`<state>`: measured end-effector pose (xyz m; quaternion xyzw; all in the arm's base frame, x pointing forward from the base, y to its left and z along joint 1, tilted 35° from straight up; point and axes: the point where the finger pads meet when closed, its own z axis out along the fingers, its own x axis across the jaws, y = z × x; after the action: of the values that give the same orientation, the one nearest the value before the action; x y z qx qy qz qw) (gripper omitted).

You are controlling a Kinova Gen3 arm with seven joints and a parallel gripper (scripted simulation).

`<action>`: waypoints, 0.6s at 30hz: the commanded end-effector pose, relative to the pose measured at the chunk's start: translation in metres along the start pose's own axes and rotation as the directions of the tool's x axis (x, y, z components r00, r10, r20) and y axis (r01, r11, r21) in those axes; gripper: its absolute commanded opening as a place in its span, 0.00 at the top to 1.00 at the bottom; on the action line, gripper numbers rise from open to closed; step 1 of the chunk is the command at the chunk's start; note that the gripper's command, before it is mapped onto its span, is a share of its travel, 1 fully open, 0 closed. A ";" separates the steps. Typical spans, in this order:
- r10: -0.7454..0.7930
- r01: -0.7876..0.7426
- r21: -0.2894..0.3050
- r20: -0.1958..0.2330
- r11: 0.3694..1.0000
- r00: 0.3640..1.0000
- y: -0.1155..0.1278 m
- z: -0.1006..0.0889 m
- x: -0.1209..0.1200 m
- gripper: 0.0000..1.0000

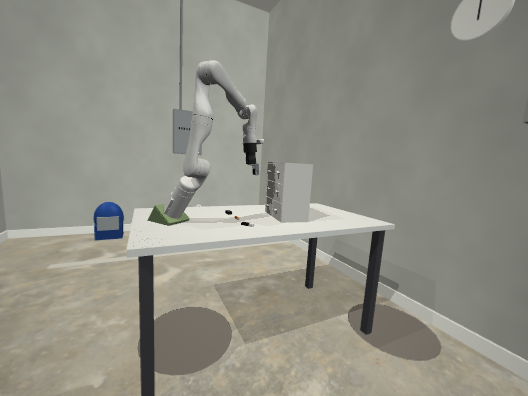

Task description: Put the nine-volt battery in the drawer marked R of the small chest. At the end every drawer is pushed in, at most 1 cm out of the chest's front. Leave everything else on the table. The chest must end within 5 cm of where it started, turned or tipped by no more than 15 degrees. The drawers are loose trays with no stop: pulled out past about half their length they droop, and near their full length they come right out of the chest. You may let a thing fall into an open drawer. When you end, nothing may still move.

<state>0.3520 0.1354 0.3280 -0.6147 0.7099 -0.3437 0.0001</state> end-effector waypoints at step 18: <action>0.010 -0.009 -0.093 0.003 0.996 1.000 0.002 -0.011 0.001 0.00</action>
<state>0.3439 0.1408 0.3345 -0.6133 0.7258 -0.3106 -0.0256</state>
